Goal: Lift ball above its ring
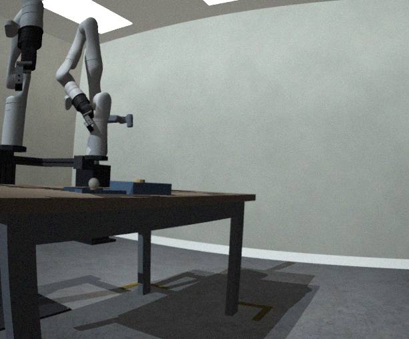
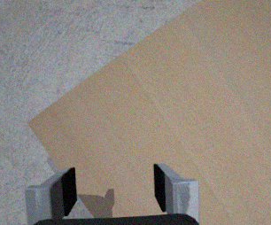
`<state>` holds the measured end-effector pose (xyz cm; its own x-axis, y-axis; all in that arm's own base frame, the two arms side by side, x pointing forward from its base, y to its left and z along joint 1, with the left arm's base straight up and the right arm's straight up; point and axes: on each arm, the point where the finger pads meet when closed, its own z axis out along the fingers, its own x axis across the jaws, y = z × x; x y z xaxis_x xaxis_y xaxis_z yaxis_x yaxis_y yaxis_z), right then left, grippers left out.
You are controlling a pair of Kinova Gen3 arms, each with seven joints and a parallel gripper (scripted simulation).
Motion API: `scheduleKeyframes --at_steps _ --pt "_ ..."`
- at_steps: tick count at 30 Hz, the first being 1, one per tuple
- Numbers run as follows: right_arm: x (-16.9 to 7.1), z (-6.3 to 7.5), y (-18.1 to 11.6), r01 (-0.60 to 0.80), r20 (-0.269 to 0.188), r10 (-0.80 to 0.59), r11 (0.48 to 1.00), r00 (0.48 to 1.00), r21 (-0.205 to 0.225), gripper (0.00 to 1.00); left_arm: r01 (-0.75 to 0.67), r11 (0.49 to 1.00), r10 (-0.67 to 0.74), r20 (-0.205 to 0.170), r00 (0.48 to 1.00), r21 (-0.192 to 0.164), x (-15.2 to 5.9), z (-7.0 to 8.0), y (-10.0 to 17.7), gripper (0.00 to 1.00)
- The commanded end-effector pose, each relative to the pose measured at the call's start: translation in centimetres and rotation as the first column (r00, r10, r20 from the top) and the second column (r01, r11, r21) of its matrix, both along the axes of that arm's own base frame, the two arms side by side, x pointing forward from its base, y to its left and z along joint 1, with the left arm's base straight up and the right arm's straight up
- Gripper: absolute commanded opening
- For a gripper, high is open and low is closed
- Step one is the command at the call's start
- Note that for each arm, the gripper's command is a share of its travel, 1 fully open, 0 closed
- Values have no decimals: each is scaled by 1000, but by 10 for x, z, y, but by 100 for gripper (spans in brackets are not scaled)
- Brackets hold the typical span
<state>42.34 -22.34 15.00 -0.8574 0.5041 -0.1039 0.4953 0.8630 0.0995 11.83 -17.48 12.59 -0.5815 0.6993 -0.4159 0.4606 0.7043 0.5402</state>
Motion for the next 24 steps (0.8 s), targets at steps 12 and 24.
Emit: scheduleKeyframes --at_steps 12,24 --pt "-46 2 -56 341 -33 -340 940 940 15 100 0 1000 0 0 1000 -1 0 0 0 100" --pt "-87 4 -94 588 -58 -586 809 808 20 100 0 1000 0 0 1000 -1 0 0 0 100"
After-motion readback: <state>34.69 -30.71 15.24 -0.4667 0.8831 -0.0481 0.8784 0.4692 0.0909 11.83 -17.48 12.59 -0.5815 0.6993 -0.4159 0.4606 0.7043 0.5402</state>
